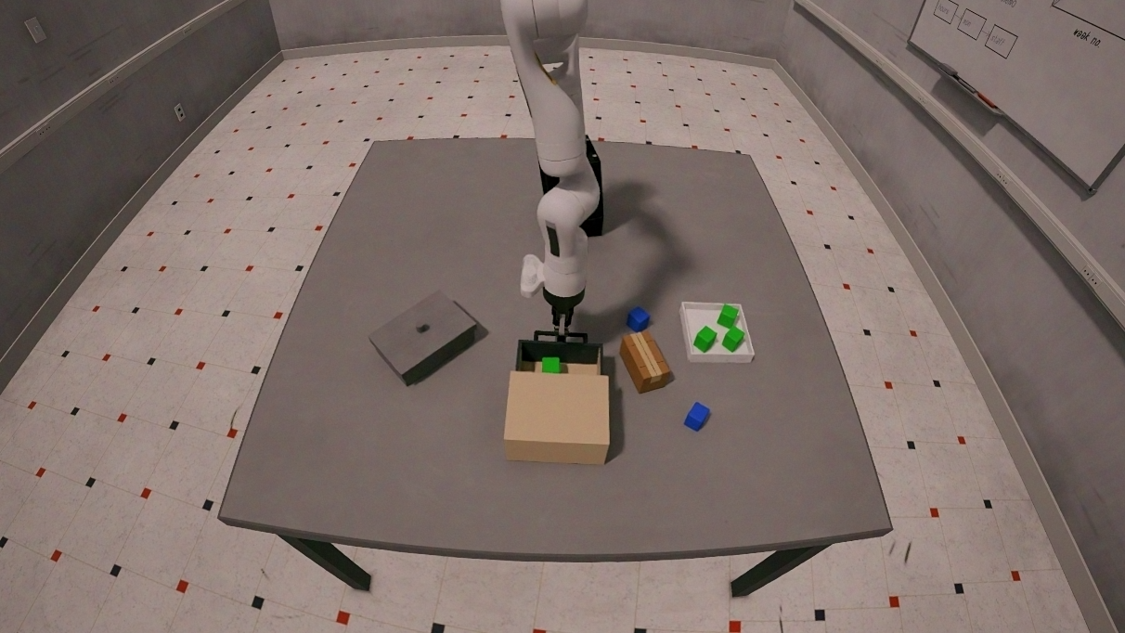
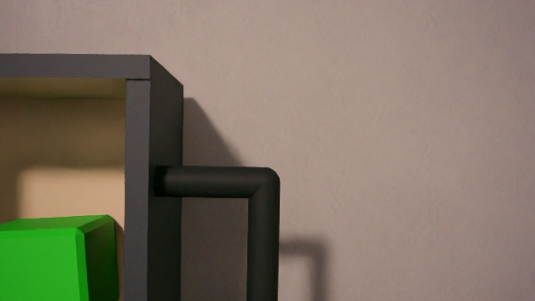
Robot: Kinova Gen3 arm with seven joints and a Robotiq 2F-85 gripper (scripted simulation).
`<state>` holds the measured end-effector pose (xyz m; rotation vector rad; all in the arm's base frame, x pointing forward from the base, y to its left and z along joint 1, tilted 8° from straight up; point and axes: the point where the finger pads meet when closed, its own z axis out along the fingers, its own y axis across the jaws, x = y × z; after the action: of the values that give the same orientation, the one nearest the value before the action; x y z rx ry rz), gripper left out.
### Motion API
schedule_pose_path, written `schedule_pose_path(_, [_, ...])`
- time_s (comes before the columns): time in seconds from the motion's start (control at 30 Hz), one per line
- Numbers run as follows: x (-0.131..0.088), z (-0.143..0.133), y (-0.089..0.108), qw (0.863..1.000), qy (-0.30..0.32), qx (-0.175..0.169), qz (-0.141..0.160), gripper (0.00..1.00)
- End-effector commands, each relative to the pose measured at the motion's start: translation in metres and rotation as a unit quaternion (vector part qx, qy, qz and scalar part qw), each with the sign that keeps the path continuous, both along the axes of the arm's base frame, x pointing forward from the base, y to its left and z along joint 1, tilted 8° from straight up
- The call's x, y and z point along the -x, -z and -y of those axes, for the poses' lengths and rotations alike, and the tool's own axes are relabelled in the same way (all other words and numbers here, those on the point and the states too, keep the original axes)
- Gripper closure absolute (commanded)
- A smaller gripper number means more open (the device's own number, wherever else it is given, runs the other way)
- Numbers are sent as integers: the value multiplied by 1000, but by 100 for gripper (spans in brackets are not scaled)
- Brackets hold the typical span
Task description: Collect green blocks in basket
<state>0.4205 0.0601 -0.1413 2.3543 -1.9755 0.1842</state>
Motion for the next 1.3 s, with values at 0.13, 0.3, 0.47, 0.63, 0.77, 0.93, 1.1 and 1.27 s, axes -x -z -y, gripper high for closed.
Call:
schedule_pose_path(0.13, [-1,0,-1,1000,0,0,1,90])
schedule_pose_path(0.3, [-1,0,-1,1000,0,0,1,90])
schedule_pose_path(0.47, [-1,0,-1,1000,0,0,1,90])
schedule_pose_path(0.63, [-1,0,-1,1000,0,0,1,90])
schedule_pose_path(0.77, [-1,0,-1,1000,0,0,1,70])
schedule_pose_path(0.93, [-1,0,-1,1000,0,0,1,70])
schedule_pose_path(1.1, [-1,0,-1,1000,0,0,1,70])
schedule_pose_path(1.27, [-1,0,-1,1000,0,0,1,70])
